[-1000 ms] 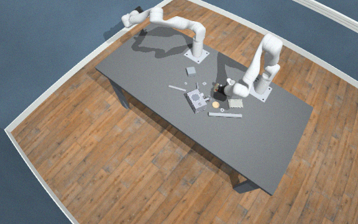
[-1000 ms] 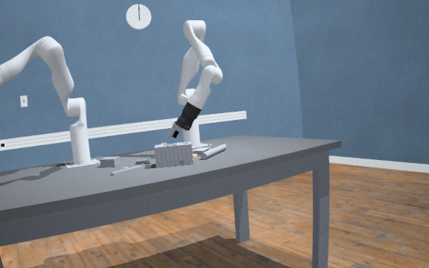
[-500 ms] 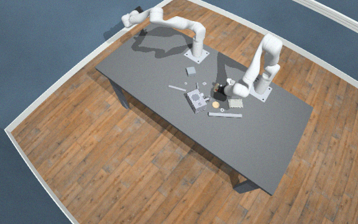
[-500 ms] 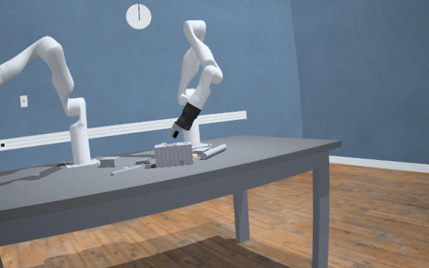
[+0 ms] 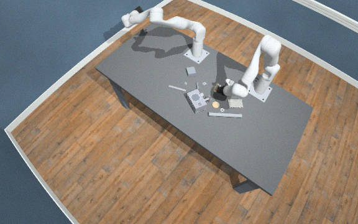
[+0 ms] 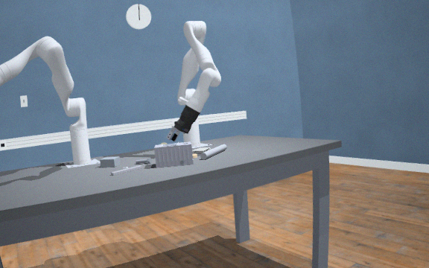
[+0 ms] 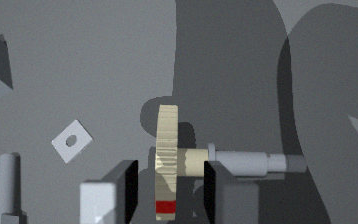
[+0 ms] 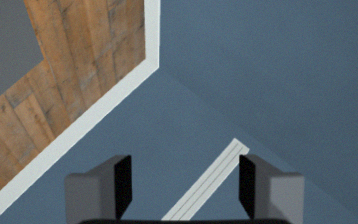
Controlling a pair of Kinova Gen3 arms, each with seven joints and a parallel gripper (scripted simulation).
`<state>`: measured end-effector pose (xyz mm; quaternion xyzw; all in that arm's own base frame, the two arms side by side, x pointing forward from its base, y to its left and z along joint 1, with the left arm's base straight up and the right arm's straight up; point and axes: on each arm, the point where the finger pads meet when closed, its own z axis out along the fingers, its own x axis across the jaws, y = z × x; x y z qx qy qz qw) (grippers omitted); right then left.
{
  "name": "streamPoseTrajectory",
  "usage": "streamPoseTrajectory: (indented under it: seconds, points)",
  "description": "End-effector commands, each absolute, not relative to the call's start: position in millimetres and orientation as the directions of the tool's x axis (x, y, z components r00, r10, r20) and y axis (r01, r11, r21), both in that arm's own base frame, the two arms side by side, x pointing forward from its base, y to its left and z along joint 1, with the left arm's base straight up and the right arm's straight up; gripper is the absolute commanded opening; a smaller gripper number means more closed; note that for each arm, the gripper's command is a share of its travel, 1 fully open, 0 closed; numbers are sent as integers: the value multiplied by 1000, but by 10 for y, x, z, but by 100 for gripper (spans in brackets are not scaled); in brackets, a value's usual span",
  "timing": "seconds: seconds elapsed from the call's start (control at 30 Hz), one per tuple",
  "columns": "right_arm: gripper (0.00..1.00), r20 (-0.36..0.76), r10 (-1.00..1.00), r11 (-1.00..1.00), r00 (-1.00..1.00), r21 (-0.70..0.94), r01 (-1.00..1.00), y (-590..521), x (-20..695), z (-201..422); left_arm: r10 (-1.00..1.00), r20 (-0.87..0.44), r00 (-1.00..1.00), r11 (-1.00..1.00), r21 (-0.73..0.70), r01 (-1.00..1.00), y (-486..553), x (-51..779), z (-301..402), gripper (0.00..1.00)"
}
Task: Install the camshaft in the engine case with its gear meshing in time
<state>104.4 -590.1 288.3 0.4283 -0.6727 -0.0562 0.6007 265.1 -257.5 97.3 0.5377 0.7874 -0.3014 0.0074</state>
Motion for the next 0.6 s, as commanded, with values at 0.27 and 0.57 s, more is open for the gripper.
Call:
streamPoseTrajectory:
  seconds: [0.27,0.57]
  points:
    - [100,761,-642,628,88,588,-509,-5903,1043,2895,845,-340,-413,230,-467,854,-2712,2553,770,70]
    - [100,761,-642,628,88,588,-509,-5903,1043,2895,845,-340,-413,229,-467,854,-2788,2503,643,70]
